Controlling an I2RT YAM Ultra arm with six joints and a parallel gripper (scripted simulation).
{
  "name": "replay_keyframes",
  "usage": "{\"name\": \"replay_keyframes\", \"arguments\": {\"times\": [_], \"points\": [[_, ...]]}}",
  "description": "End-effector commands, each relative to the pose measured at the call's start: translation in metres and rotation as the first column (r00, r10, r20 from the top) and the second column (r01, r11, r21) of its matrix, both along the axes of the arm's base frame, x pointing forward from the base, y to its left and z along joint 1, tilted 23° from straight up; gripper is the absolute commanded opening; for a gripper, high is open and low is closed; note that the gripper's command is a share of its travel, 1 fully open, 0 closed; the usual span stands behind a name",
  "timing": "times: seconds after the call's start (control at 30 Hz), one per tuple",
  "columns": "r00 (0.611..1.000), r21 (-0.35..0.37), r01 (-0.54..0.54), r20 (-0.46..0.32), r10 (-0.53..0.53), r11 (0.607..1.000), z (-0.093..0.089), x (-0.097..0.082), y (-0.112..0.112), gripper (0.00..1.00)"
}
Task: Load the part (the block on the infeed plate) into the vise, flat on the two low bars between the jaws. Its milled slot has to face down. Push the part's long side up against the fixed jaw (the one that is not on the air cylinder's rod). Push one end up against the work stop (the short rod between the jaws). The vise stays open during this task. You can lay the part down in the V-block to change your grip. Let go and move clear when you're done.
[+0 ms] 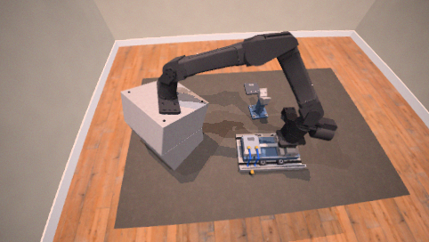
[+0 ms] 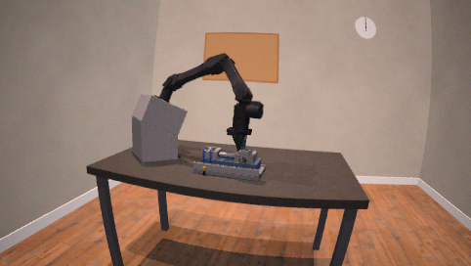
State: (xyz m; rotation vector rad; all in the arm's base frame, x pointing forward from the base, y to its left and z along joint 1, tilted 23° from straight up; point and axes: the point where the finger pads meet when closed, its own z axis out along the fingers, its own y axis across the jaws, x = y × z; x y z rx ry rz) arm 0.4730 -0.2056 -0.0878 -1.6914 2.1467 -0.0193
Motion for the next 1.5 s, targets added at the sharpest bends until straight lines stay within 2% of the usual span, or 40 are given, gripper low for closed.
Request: {"name": "replay_keyframes", "arguments": {"times": [0.0,1.47], "points": [[1.0,-0.008,0.01,0.011,-0.01,1.0,0.002,0.006,-0.007,0.0],[1.0,-0.006,0.005,0.01,-0.005,1.0,0.007,0.015,-0.007,0.0]]}}
